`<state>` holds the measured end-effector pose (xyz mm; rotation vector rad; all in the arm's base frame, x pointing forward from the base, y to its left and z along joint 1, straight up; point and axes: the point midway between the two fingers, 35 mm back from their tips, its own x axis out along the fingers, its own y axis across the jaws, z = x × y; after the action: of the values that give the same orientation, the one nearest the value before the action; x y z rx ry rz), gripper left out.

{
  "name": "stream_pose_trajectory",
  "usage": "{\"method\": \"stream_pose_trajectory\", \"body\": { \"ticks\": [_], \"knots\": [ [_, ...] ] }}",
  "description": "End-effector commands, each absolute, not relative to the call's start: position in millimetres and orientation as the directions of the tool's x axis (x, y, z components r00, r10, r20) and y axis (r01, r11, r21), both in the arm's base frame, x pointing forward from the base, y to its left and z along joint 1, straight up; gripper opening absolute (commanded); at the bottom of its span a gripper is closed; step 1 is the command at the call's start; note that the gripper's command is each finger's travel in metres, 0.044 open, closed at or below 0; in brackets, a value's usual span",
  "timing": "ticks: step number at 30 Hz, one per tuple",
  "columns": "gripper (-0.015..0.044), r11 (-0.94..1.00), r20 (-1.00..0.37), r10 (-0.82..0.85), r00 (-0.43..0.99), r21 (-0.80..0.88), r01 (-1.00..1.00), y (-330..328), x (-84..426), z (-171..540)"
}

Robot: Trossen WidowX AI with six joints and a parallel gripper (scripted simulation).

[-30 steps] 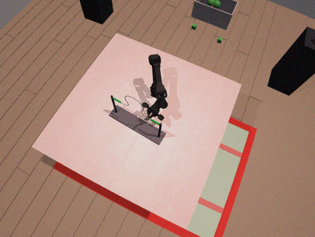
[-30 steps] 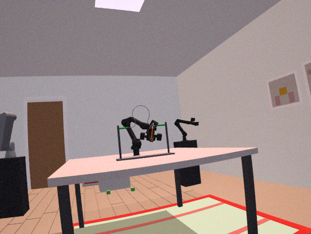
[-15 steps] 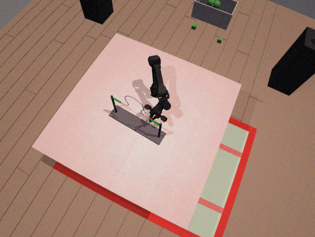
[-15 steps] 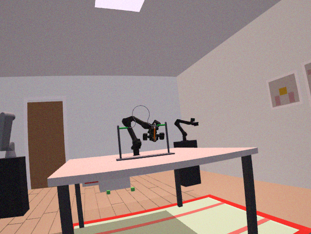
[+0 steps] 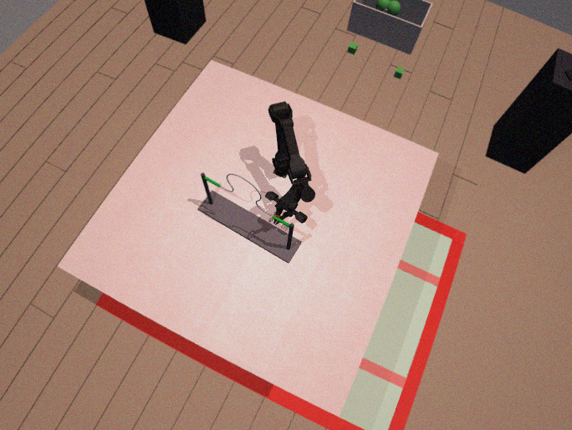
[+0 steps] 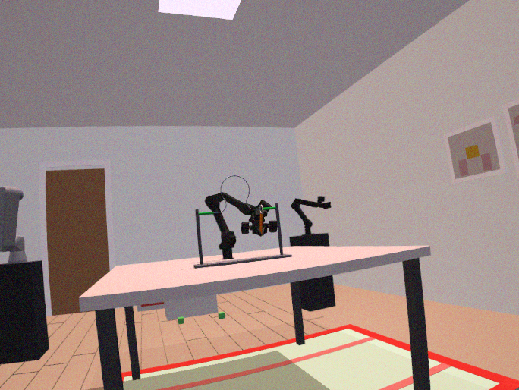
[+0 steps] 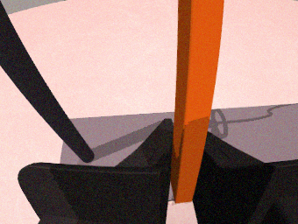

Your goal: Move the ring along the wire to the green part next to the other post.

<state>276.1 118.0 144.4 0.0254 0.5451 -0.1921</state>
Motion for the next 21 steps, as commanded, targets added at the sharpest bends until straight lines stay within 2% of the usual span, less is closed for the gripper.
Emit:
{"method": "stream_pose_trajectory", "body": {
  "ticks": [1,21],
  "knots": [
    [-0.015,0.981,-0.515,-0.178,0.839,-0.027,0.192,121.1,276.6,145.1],
    [-0.015,0.981,-0.508,-0.179,0.843,-0.027,0.192,139.2,278.1,144.6]
  ]
}}
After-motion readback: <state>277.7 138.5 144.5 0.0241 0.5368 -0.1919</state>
